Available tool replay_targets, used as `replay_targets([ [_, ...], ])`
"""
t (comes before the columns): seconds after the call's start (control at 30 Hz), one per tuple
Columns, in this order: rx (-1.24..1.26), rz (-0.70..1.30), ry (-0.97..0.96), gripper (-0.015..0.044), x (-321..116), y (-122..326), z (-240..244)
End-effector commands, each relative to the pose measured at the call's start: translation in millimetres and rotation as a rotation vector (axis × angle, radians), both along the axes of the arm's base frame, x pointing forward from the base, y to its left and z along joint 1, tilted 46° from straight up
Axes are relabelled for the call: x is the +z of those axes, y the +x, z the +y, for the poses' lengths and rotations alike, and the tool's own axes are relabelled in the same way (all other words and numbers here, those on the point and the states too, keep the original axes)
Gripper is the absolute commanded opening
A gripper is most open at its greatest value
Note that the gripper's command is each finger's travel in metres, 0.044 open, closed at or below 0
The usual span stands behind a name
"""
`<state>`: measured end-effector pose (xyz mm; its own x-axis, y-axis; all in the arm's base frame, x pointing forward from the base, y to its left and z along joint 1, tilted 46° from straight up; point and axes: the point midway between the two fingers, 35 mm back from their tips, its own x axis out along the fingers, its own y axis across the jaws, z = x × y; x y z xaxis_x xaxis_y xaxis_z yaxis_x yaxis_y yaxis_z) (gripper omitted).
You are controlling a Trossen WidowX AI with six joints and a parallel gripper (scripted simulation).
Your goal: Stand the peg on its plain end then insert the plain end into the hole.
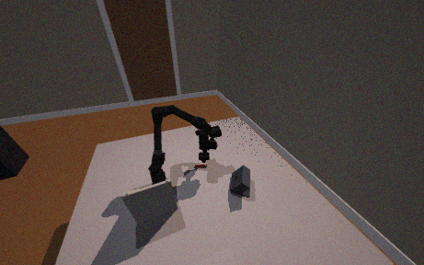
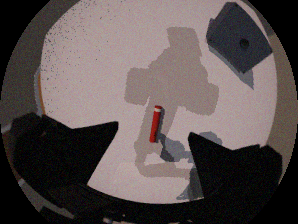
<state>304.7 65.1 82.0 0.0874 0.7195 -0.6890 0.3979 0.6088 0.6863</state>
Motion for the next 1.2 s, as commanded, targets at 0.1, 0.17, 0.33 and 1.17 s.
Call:
replay_targets([
  [0.1, 0.002, -0.003, -0.008, 0.044, -8, 2, -1],
  [0.17, 0.002, -0.003, -0.008, 0.044, -10, 3, 1],
  [0.33, 0.002, -0.003, -0.009, 0.044, -16, 4, 6],
  [1.17, 0.002, -0.003, -0.007, 0.044, -44, 8, 35],
])
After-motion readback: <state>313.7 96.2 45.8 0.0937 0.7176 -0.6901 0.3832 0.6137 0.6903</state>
